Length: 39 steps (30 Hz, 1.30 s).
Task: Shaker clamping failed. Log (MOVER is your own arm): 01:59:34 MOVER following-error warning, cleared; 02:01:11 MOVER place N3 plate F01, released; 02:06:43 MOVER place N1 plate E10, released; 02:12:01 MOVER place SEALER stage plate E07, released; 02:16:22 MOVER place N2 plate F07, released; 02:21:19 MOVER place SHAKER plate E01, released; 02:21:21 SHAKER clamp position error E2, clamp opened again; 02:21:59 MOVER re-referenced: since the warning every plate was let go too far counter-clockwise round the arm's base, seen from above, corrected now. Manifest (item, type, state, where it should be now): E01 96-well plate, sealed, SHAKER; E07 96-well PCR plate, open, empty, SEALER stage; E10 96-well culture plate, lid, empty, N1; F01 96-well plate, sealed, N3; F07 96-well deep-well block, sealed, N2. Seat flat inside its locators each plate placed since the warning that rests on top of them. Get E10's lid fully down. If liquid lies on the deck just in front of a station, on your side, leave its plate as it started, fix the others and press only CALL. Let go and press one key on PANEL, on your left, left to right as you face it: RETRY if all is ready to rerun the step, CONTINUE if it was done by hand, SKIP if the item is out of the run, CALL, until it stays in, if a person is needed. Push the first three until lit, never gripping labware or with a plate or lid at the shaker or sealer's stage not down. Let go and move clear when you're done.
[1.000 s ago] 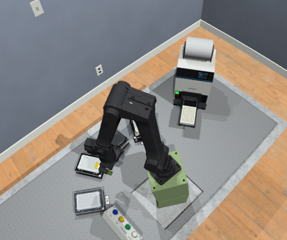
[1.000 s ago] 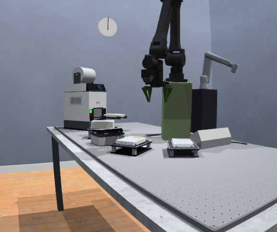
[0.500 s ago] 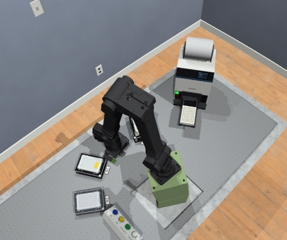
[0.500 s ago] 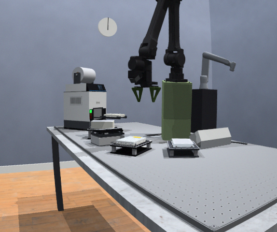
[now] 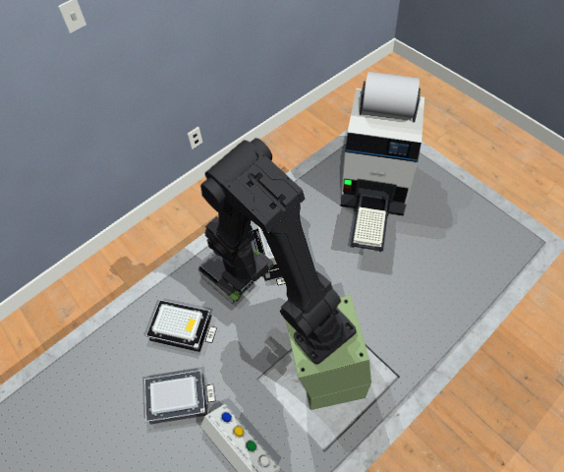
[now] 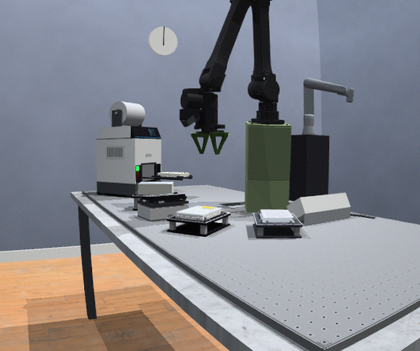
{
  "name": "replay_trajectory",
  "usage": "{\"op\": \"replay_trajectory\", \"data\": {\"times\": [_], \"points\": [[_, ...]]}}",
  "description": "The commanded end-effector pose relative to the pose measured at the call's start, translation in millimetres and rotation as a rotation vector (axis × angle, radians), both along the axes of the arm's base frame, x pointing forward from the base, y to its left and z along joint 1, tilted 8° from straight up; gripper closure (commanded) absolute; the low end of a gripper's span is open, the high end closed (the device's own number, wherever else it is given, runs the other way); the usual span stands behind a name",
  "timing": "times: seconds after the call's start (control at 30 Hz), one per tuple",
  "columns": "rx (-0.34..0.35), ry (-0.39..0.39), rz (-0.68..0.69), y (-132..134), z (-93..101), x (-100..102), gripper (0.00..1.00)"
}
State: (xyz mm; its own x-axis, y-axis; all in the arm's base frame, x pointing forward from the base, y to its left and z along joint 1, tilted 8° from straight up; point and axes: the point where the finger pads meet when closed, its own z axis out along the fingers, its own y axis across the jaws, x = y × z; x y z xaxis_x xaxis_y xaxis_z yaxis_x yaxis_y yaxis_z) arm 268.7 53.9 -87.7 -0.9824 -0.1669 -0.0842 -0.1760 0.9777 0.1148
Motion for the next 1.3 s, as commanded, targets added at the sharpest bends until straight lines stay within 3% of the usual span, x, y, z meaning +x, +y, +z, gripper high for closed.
{"op": "replay_trajectory", "data": {"times": [0.0,0.23,0.53,0.63,1.27], "points": [[0.001,-0.009,0.024,-16,-0.9,17,0.0],[-0.001,-0.002,0.048,-13,-3.2,8,0.0],[-0.001,-0.019,0.025,-16,0.4,14,0.0],[0.099,0.009,0.033,-17,-8.6,30,0.0],[0.101,0.002,0.037,3,-48.7,106,0.0]]}}
